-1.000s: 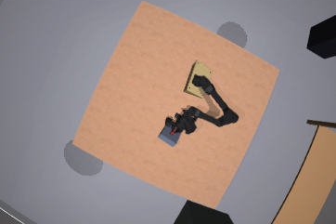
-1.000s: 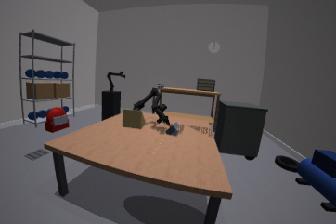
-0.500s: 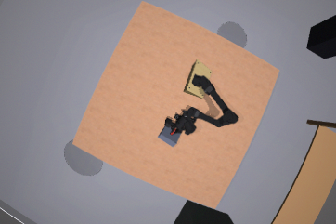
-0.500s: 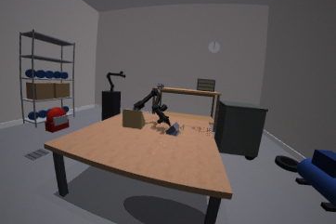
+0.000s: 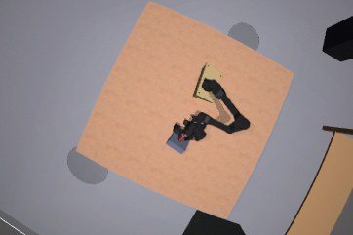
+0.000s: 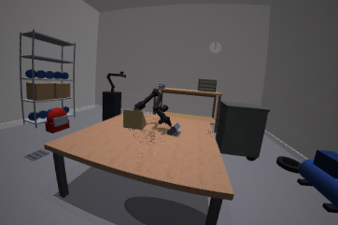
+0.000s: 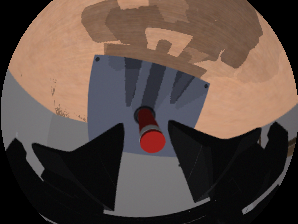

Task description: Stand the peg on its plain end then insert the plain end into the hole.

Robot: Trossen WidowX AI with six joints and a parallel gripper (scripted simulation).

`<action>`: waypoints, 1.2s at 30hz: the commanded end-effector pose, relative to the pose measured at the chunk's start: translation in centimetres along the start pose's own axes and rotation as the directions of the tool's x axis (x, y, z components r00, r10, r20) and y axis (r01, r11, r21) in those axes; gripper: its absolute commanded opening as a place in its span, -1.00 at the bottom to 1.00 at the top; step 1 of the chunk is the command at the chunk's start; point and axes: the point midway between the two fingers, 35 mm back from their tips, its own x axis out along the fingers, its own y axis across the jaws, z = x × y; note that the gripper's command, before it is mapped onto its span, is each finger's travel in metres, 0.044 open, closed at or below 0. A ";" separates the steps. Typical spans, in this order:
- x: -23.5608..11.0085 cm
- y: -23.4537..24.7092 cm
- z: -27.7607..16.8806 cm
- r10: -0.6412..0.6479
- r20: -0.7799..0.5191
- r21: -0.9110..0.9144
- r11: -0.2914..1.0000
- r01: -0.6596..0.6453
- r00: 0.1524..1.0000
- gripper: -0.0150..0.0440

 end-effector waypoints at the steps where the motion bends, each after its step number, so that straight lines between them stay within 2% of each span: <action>1: 0.0 0.0 0.0 0.000 0.001 0.000 1.000 0.000 1.000 0.49; 7: -0.3 0.0 0.0 0.000 0.001 0.000 1.000 0.000 1.000 1.00; 36: -3.1 0.0 -0.7 0.003 0.001 0.000 1.000 -0.003 1.000 1.00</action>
